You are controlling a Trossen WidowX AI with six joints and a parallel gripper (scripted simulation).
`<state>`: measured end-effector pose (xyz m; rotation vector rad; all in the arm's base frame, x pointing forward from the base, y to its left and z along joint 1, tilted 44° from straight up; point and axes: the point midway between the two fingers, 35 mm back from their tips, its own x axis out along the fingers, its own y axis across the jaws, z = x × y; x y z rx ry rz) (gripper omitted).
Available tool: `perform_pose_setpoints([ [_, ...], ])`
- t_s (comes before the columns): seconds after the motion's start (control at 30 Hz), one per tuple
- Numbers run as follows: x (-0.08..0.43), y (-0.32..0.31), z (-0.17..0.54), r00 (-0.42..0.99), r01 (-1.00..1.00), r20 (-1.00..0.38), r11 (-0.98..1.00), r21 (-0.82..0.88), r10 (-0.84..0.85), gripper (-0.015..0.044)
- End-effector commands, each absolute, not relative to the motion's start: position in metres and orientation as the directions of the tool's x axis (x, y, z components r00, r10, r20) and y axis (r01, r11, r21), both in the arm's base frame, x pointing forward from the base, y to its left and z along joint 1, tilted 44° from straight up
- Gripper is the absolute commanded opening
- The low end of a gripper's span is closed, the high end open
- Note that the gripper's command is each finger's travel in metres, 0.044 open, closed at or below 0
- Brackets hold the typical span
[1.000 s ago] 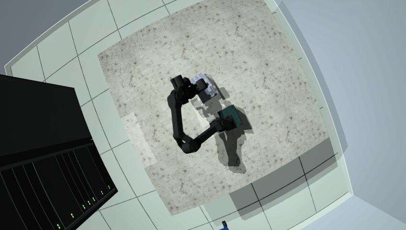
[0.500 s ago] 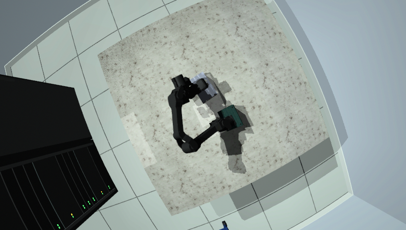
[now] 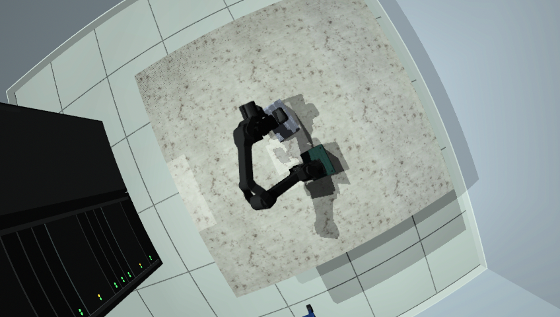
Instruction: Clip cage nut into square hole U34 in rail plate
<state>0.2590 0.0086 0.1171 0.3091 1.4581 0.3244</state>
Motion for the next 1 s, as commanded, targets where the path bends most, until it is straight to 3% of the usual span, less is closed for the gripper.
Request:
perform_pose_setpoints([
  [0.0, 0.2583, 0.0082, 0.1164, 0.081, -0.029, -0.908, 0.912, 0.410, 0.411, 0.0027],
  [0.97, 0.2586, 0.0058, 0.1151, 0.079, -0.035, -0.879, 0.883, 0.469, 0.470, 0.0027],
])
